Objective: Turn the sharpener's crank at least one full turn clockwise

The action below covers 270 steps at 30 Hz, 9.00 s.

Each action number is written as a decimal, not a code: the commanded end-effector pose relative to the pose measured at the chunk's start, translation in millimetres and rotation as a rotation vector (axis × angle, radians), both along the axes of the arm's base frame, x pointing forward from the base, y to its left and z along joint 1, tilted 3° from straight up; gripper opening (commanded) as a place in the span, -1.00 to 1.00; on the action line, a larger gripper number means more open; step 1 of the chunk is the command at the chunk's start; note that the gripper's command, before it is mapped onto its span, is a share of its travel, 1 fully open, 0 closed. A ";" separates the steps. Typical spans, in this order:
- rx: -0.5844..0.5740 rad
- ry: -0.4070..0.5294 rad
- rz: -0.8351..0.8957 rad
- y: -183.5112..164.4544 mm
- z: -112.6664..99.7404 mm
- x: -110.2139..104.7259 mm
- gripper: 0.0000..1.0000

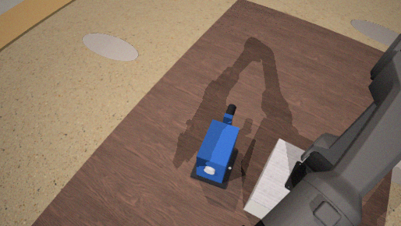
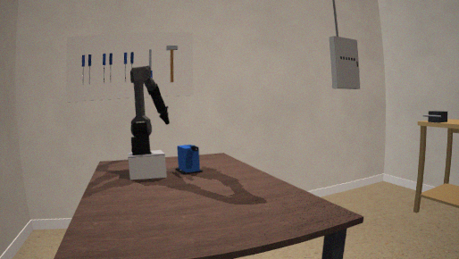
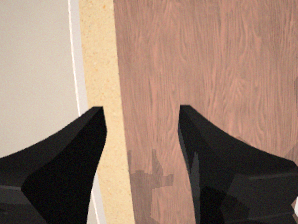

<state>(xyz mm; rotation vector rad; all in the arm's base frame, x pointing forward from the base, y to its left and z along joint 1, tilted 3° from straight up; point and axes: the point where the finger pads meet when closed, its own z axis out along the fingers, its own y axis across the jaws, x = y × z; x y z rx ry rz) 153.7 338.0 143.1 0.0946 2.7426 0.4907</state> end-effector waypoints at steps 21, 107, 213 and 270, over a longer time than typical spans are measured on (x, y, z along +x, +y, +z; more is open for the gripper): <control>-0.071 0.057 -0.227 -64.8 -12.4 72.8 0.37; -0.033 0.576 -1.233 -416.5 -51.1 109.3 0.37; -0.034 0.575 -1.233 -421.6 -132.0 103.9 0.37; -0.033 0.575 -1.234 -419.6 -133.2 114.4 -0.60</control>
